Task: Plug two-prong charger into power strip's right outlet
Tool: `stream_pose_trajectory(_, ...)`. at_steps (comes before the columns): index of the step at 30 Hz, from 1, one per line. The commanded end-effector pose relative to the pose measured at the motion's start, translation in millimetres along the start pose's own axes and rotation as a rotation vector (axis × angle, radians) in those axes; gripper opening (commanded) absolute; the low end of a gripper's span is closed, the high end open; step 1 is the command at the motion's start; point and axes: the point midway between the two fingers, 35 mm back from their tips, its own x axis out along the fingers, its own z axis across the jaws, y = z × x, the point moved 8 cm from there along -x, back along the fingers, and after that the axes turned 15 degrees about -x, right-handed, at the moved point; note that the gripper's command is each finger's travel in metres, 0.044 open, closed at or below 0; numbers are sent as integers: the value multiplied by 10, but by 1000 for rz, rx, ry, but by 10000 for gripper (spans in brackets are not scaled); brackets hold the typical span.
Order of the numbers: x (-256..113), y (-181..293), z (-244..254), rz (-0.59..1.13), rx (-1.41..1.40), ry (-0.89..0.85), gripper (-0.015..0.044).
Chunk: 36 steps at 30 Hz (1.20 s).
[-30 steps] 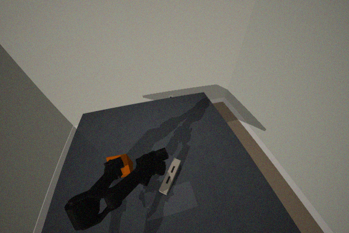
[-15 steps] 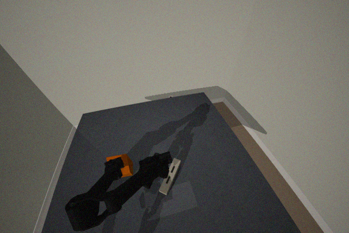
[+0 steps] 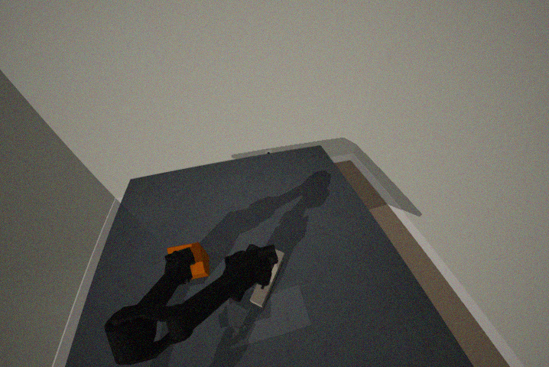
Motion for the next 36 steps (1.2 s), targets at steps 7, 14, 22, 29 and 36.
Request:
stream_pose_trajectory(7,-1,-27,-10,-2,-3,4,0)
stream_pose_trajectory(14,-2,-39,-15,-2,-3,4,0)
stream_pose_trajectory(22,-3,-57,-23,-2,-3,4,0)
stream_pose_trajectory(29,-5,-75,-28,-2,-3,4,0)
stream_pose_trajectory(36,-6,-93,-34,-3,-3,4,0)
